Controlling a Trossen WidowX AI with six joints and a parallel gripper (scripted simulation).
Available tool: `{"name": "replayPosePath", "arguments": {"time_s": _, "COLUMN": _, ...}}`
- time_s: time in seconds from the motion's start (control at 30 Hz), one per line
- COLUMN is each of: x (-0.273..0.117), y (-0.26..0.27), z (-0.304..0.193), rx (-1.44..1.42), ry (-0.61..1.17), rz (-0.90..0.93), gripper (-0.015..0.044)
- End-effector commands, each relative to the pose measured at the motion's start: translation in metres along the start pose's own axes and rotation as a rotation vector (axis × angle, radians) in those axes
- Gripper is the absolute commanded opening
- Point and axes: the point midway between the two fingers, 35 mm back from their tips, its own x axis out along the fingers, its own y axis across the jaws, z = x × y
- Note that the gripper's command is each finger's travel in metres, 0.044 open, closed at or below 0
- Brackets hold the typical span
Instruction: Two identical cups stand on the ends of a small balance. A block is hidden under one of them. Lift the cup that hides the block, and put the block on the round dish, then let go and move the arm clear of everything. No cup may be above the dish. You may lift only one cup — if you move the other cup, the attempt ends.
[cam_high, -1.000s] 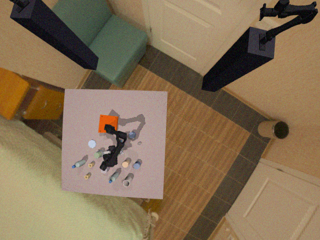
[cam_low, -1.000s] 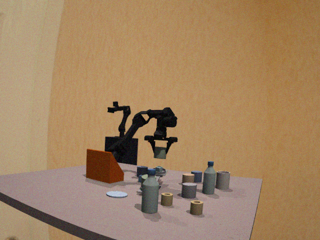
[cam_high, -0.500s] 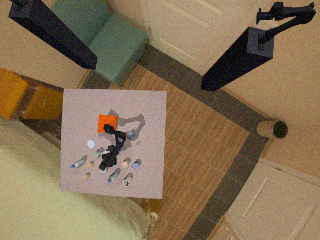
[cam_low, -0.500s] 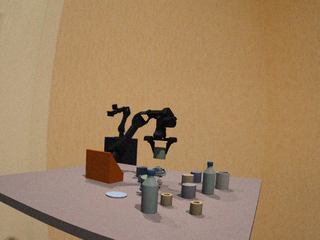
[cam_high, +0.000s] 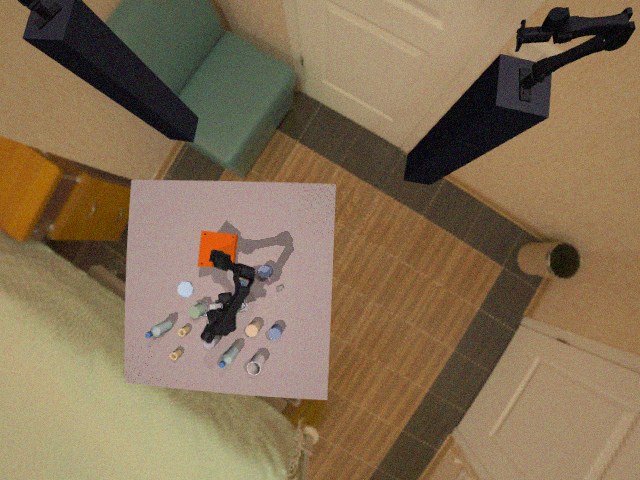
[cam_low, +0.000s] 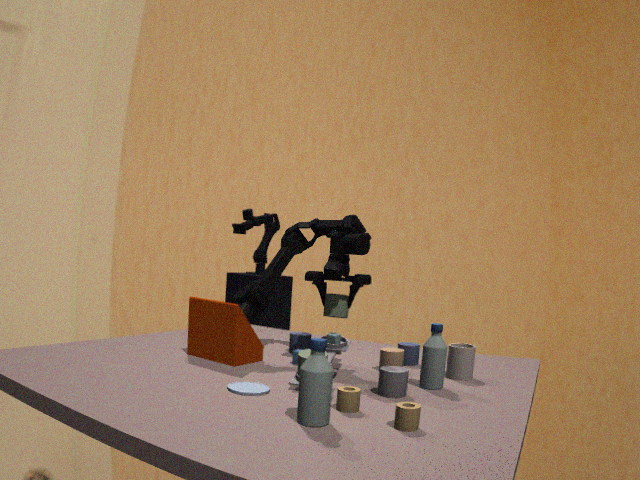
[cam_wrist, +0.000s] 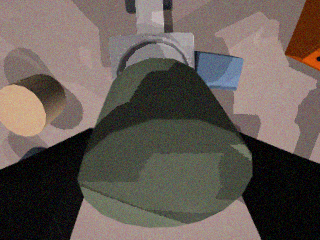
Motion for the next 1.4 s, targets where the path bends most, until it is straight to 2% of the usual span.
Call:
{"name": "replayPosePath", "arguments": {"time_s": 0.0, "x": 0.000, "y": 0.000, "z": 0.000, "rx": 0.001, "ry": -0.001, "rz": 0.001, "gripper": 0.0000}}
{"name": "replayPosePath", "arguments": {"time_s": 0.3, "x": 0.002, "y": 0.000, "z": -0.001, "rx": 0.000, "ry": -0.003, "rz": 0.000, "gripper": 0.0000}}
{"name": "replayPosePath", "arguments": {"time_s": 1.37, "x": 0.073, "y": -0.011, "z": -0.081, "rx": -0.069, "ry": -0.030, "rz": -0.009, "gripper": 0.0000}}
